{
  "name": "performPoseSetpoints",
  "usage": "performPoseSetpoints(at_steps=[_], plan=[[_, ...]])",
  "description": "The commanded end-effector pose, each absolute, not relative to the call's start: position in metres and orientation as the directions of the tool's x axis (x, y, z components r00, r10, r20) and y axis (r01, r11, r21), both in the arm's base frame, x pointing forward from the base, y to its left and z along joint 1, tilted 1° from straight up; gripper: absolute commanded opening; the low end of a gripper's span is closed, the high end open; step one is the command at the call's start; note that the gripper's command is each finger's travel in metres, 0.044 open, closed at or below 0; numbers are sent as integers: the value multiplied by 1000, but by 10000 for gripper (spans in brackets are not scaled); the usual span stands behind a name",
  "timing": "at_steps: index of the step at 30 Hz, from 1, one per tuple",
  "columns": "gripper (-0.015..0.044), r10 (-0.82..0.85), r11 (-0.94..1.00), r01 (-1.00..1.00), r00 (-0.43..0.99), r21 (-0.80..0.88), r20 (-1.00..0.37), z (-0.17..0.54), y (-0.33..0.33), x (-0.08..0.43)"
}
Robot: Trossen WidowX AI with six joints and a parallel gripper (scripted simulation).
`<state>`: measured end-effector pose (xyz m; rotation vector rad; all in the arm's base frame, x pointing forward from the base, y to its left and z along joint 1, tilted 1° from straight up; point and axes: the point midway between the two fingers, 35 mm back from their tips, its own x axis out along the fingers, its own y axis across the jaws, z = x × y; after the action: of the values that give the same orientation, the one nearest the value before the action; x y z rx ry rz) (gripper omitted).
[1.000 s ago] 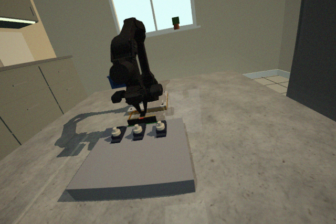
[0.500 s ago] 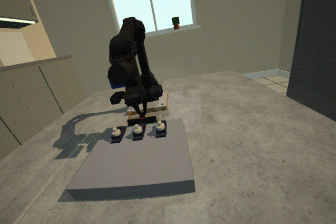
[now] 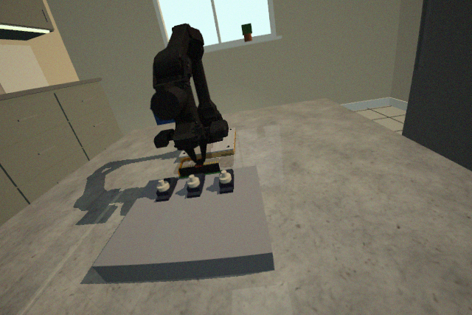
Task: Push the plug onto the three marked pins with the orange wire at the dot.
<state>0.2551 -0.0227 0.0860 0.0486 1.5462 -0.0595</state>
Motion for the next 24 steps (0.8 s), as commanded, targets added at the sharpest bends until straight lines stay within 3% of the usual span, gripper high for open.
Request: performPoseSetpoints(at_steps=[1, 11, 24], plan=[[184, -11, 998, 66, 25, -9, -1000, 84, -23, 254], [440, -11, 998, 66, 25, -9, -1000, 142, -22, 253], [440, -11, 998, 66, 25, -9, -1000, 144, -22, 252]])
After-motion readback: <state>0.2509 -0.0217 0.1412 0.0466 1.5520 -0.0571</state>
